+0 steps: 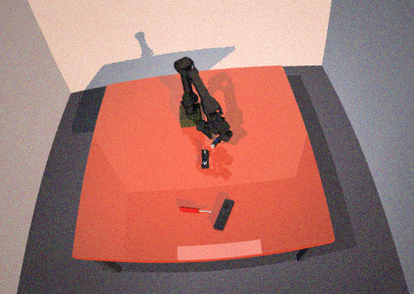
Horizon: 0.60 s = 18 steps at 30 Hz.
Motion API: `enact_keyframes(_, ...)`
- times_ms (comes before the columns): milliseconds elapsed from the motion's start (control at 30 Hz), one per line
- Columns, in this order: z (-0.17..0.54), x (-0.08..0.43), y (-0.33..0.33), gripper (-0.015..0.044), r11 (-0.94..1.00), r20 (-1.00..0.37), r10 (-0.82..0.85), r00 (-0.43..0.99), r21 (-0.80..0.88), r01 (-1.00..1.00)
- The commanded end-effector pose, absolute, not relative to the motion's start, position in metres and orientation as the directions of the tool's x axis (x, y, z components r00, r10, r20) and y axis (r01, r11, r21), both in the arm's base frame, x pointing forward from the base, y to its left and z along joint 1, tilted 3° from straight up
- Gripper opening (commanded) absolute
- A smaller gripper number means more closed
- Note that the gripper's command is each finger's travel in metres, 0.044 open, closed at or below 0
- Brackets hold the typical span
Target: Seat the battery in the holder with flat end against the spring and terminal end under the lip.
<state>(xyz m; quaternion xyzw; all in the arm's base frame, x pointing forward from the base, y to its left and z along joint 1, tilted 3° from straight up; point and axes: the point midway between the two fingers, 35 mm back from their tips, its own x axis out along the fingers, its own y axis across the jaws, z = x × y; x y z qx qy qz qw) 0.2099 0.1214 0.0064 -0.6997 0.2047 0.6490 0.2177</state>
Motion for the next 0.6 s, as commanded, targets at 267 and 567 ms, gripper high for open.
enact_keyframes(267,-0.014,0.21,0.12,0.0243,-0.824,-0.998,-0.011,0.068,-0.029,-0.566)
enact_keyframes(567,-0.018,0.209,0.119,0.0131,-0.824,-0.998,-0.011,0.068,-0.029,-0.566)
